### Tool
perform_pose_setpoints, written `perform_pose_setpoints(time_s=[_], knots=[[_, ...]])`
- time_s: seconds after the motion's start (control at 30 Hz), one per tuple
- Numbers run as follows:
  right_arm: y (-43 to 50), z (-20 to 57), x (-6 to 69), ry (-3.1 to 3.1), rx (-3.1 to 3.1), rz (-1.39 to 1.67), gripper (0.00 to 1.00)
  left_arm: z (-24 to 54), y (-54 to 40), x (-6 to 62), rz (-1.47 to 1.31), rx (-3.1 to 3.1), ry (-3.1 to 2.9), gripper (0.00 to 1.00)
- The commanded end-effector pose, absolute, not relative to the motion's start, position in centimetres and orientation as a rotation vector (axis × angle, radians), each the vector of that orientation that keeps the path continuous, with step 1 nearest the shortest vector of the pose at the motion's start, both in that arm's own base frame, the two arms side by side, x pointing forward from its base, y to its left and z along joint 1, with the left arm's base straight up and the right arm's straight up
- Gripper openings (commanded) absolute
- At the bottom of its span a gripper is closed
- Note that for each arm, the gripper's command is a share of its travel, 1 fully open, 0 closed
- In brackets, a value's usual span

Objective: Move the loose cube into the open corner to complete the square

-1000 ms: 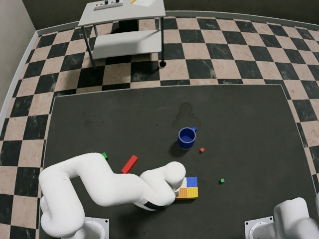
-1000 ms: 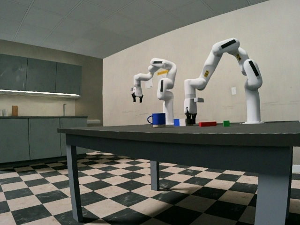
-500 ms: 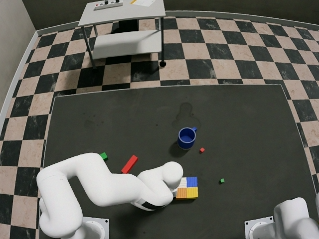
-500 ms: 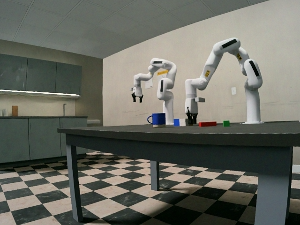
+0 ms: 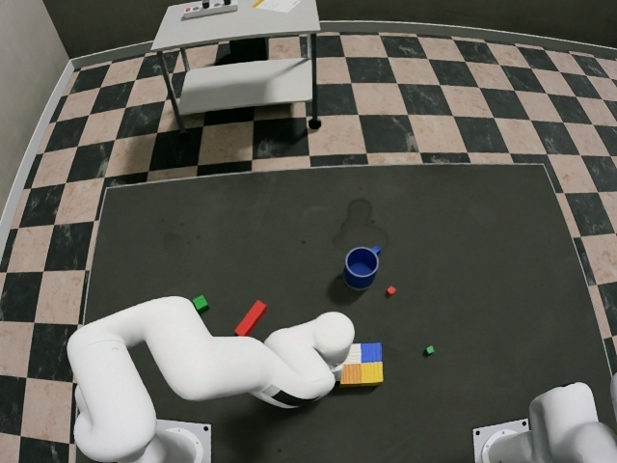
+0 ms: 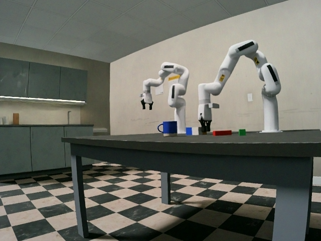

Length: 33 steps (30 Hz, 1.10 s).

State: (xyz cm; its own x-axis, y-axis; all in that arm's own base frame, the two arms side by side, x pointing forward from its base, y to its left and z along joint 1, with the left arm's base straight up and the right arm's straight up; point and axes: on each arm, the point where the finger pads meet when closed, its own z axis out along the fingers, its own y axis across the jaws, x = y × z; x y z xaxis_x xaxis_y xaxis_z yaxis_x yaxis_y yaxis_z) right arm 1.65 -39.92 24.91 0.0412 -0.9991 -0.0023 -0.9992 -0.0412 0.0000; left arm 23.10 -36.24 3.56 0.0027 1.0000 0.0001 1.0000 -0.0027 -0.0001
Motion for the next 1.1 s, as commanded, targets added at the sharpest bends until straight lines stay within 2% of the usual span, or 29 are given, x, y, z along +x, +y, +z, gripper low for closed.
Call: perform_pose_setpoints(time_s=[0.0, 1.07], knots=[[-40.0, 25.0, 1.6, 2.175, -2.267, 0.000, 1.00, 4.4, -36.3, 23.1, 0.001, -2.226, -2.220, 0.46], [-40.0, 25.0, 1.6, 2.175, -2.267, 0.000, 1.00, 11.8, -36.3, 23.1, 0.001, -2.226, -2.220, 0.46]])
